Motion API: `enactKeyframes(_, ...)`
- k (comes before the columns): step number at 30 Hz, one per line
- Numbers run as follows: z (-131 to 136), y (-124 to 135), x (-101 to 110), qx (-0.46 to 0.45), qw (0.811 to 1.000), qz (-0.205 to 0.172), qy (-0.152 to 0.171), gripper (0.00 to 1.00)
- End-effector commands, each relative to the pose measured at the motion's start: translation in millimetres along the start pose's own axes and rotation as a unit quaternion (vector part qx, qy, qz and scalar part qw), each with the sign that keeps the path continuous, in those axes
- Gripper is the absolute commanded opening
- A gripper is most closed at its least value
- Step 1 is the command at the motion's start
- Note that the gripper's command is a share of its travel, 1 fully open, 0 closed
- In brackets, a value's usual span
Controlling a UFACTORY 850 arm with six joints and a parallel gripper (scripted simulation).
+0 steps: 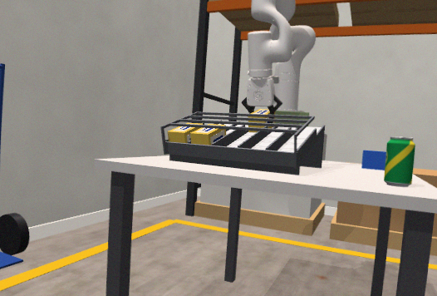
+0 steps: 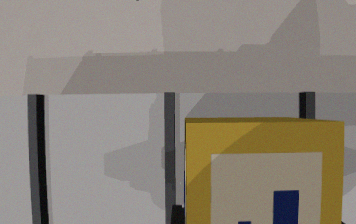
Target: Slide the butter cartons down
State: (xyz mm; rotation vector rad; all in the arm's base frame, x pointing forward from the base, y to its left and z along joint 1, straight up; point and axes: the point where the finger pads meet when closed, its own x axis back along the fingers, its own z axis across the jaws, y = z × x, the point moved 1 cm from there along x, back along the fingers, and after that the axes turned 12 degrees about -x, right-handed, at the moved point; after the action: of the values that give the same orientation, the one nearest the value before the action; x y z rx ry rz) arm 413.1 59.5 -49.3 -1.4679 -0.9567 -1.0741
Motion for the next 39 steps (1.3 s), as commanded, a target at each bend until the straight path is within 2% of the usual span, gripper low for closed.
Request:
enactKeyframes(1, 0.2, 0.6, 0.7, 0.0, 1.0, -0.001, 0.0, 0.0)
enactKeyframes(2, 0.2, 0.6, 0.7, 0.0, 1.0, -0.001, 0.0, 0.0)
enactKeyframes(3, 0.2, 0.6, 0.7, 0.0, 1.0, -0.001, 0.0, 0.75)
enactKeyframes(39, 0.2, 0.6, 0.8, 0.0, 1.0, -0.001, 0.0, 0.78)
